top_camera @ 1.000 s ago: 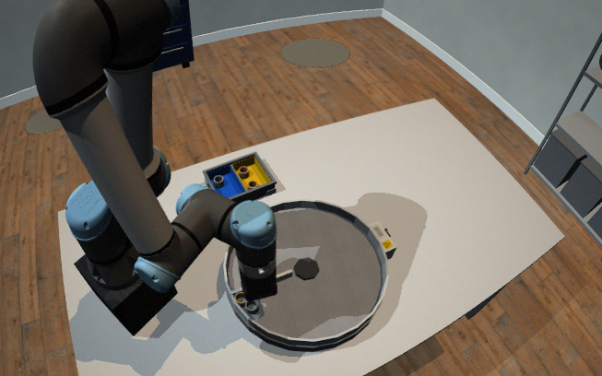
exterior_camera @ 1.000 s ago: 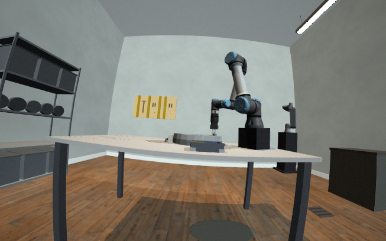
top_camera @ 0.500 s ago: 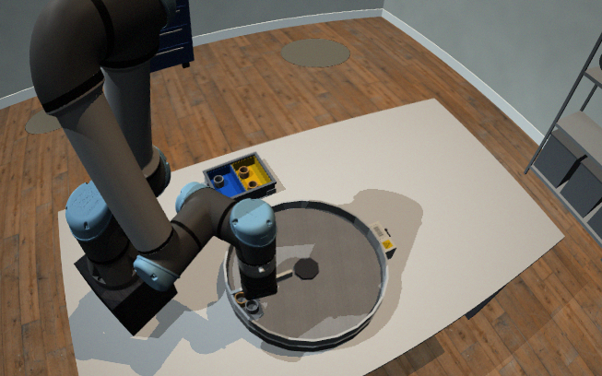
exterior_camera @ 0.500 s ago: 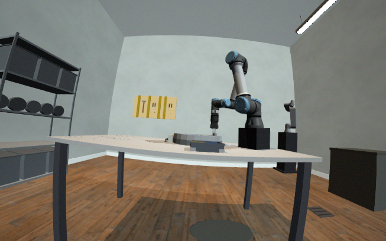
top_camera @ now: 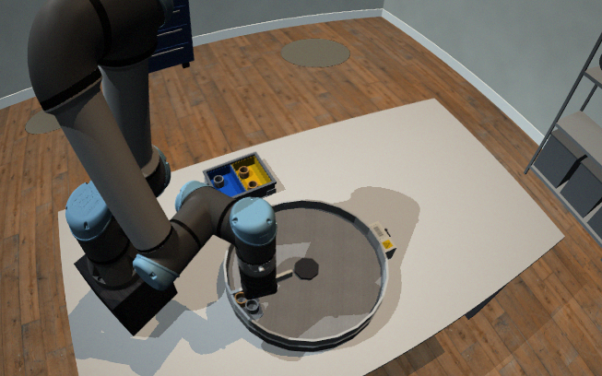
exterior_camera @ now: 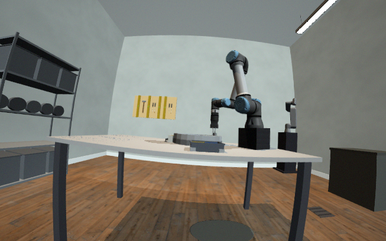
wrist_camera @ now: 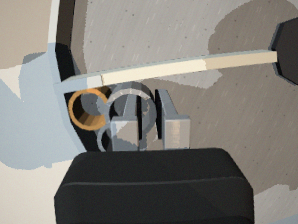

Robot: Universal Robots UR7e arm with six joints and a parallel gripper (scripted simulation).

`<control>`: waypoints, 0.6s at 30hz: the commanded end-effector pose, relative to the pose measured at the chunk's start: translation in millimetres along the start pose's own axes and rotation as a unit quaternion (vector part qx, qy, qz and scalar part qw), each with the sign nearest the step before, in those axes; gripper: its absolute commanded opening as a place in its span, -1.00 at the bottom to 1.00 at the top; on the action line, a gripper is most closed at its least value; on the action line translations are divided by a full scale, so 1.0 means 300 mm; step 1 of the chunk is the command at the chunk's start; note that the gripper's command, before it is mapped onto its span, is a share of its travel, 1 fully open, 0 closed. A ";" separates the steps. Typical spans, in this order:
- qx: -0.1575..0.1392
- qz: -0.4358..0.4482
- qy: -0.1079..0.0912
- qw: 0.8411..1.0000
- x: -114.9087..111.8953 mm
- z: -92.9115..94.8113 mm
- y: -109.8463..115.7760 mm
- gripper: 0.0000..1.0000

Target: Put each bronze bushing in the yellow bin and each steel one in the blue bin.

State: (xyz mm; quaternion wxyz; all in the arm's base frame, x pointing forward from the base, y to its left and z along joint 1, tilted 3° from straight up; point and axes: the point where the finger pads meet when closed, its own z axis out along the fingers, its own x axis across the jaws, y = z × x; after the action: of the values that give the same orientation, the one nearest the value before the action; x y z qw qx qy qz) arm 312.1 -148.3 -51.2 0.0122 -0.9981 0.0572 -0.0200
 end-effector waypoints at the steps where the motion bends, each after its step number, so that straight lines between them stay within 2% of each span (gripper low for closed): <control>1: 0.000 0.000 0.000 1.000 0.001 -0.010 0.001 -1.00; 11: 0.000 0.000 0.000 1.000 0.001 -0.012 0.001 -1.00; 16: 0.000 0.000 0.000 1.000 0.001 -0.094 0.001 -1.00; 18: 0.000 0.000 0.000 1.000 0.001 -0.094 0.001 -1.00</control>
State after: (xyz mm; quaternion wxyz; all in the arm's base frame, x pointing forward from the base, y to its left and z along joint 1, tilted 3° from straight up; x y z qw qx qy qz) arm 311.8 -148.7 -35.4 0.0116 -0.9981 0.0573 -0.0205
